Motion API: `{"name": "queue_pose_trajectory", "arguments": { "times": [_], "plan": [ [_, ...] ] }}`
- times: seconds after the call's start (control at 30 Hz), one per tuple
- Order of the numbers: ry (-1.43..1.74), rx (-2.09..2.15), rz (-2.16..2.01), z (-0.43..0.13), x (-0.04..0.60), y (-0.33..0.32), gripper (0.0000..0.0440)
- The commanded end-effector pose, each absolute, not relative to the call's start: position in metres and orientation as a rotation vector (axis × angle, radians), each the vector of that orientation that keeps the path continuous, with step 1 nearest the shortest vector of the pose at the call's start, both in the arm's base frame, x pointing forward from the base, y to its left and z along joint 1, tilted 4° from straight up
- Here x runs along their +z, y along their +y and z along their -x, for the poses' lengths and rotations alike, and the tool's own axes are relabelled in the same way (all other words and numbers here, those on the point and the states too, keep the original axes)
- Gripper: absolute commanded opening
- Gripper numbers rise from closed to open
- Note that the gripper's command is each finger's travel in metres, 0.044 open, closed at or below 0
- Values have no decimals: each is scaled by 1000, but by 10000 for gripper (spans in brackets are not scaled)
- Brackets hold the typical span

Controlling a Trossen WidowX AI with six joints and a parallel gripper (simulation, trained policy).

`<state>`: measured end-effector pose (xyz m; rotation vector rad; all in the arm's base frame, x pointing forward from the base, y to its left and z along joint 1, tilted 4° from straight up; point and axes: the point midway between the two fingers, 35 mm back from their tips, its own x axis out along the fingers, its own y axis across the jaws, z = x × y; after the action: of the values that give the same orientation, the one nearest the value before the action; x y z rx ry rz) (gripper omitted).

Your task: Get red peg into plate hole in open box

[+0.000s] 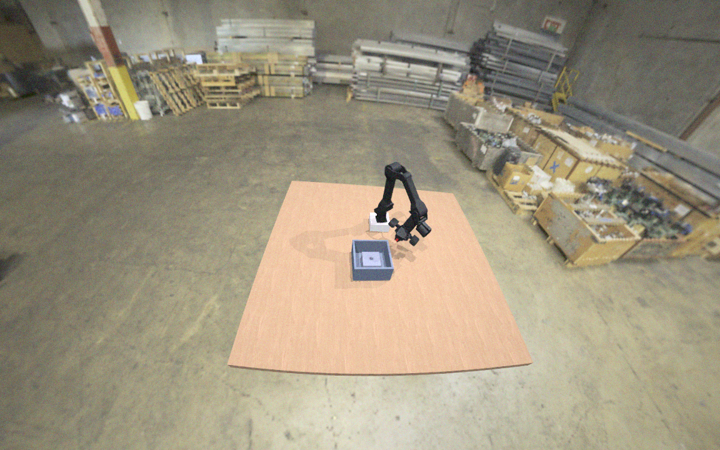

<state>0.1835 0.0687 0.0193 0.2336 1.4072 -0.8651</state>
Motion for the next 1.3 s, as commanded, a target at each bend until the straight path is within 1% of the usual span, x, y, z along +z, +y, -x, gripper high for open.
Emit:
{"name": "queue_pose_trajectory", "arguments": {
  "times": [0.0,0.37,0.57,0.9,1.27],
  "plan": [
    [1381,-860,-228,-191,35,66,0],
    [1282,-892,-274,-216,87,50,0],
    [1227,-940,-330,-230,103,32,0],
    [1151,-1006,-428,-257,116,-2,0],
    [1114,-1043,-492,-283,113,-46,0]
  ]
}}
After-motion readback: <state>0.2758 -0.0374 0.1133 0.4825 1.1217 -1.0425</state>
